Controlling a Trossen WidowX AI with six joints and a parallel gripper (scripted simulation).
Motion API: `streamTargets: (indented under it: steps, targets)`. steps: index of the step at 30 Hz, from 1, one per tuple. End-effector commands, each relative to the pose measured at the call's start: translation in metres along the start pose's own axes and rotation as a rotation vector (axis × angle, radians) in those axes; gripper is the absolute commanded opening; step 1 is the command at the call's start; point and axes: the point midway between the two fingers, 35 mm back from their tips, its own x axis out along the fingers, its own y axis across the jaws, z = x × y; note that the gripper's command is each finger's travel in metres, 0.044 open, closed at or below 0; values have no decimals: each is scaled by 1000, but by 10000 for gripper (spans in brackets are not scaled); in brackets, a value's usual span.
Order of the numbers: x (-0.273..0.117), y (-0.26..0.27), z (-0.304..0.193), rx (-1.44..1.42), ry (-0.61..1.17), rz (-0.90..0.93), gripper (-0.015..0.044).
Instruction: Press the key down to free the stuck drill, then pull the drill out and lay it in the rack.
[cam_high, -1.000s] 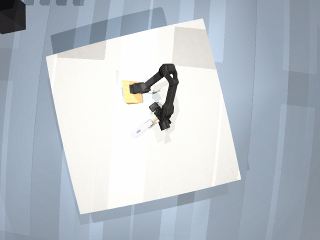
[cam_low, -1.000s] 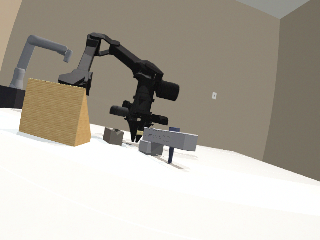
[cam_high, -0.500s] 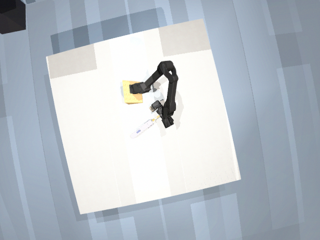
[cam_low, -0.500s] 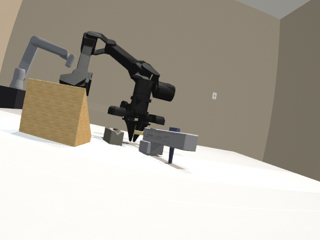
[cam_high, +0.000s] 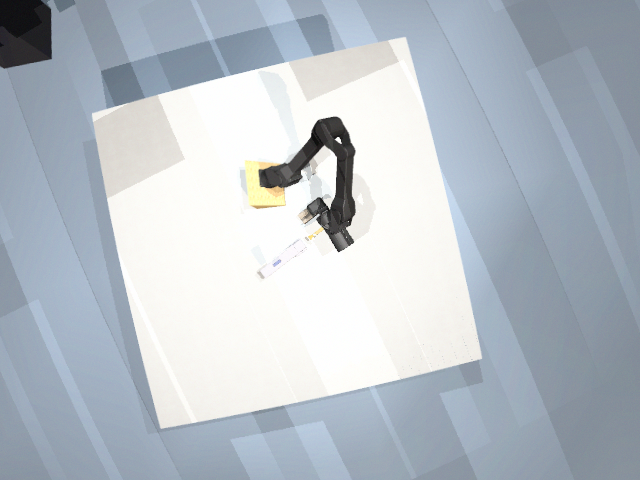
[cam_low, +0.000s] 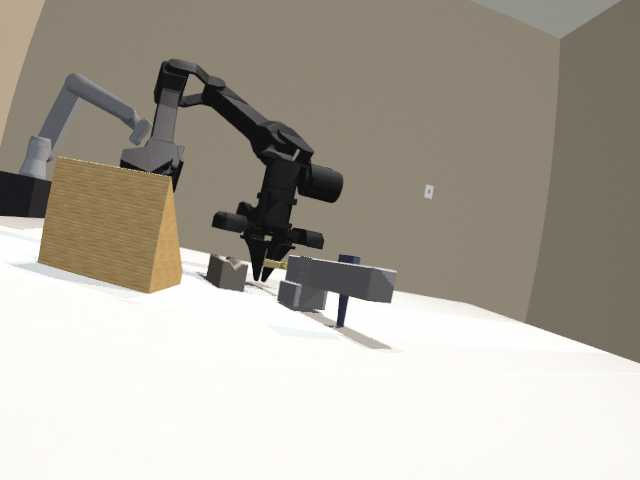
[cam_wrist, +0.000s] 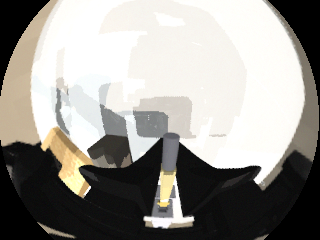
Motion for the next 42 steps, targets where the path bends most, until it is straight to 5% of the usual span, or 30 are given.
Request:
streamTargets:
  steps: [1,42]
  targets:
    - [-3,0,0,3,5,-1,0]
    - [-26,4,-3,3,6,0,0]
